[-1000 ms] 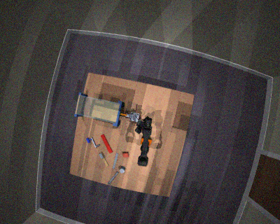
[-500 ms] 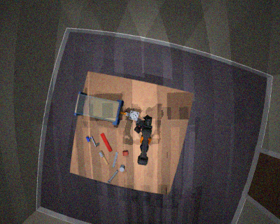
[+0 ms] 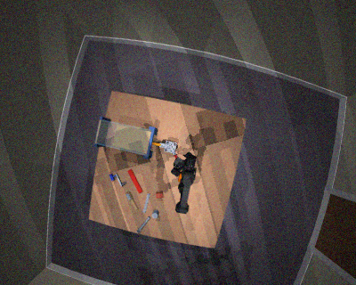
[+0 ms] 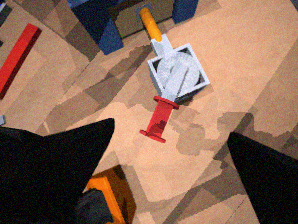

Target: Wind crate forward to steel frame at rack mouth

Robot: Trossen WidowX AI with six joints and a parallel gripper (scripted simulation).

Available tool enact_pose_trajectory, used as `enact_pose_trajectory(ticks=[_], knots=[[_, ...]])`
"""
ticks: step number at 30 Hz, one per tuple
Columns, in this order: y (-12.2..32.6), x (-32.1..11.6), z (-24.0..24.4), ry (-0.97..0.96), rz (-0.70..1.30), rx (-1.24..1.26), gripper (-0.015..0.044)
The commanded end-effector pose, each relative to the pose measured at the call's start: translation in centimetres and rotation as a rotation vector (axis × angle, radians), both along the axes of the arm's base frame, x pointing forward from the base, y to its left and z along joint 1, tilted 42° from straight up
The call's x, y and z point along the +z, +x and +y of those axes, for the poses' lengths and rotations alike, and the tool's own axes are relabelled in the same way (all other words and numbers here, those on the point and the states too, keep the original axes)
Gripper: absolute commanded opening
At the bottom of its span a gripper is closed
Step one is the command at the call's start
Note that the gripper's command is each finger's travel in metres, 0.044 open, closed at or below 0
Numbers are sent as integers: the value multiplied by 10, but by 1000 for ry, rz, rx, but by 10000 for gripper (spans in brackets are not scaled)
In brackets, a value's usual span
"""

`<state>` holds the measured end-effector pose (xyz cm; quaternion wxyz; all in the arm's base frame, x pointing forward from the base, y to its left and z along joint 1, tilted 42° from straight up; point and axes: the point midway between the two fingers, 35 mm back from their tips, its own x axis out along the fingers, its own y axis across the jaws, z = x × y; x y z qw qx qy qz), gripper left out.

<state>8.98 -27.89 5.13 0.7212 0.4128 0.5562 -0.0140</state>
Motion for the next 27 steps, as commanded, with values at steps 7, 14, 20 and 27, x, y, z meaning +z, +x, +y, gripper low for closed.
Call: enact_pose_trajectory(ticks=[7,14,20,27], knots=[[59,-24,-35,61,99,71,440],[111,-53,-53,101,184,124,440],[115,-56,-54,105,189,130,440],[115,-56,-54,105,189,130,440]])
